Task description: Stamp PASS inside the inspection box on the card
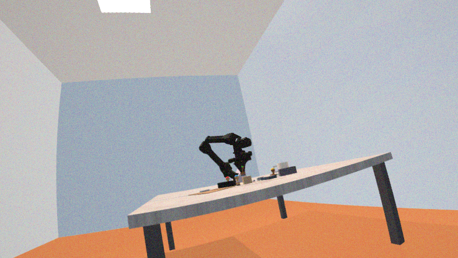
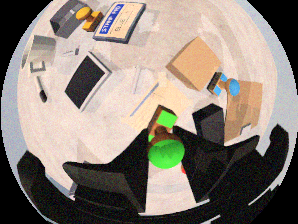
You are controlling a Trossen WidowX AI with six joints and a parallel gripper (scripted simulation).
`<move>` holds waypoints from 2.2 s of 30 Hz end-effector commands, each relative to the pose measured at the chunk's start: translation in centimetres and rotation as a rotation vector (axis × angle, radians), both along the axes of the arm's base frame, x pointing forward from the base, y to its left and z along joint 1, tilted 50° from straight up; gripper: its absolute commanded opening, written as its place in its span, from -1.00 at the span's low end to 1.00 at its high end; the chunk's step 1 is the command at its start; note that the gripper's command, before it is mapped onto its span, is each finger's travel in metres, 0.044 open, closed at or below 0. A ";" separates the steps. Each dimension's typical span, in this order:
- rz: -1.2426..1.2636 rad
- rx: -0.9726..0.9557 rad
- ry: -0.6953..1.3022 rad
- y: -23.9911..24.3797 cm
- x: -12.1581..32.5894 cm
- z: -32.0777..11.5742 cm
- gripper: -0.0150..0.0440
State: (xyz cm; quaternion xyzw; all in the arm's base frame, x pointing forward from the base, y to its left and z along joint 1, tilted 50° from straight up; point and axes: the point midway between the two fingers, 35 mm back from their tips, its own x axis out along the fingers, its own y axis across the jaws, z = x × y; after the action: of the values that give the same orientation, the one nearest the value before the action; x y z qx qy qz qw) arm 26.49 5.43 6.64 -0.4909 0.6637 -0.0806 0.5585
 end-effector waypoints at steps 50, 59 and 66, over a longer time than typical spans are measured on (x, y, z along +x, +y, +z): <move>-0.009 0.007 -0.014 4.5 8.5 -4.4 -0.49; -0.009 0.007 -0.014 3.4 8.7 -5.3 -0.49; -0.009 0.006 -0.014 2.5 8.8 -6.0 -0.49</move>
State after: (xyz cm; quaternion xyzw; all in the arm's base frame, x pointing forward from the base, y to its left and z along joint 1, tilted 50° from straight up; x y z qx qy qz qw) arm 35.23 8.43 0.88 -0.4837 0.6615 -0.0847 0.5669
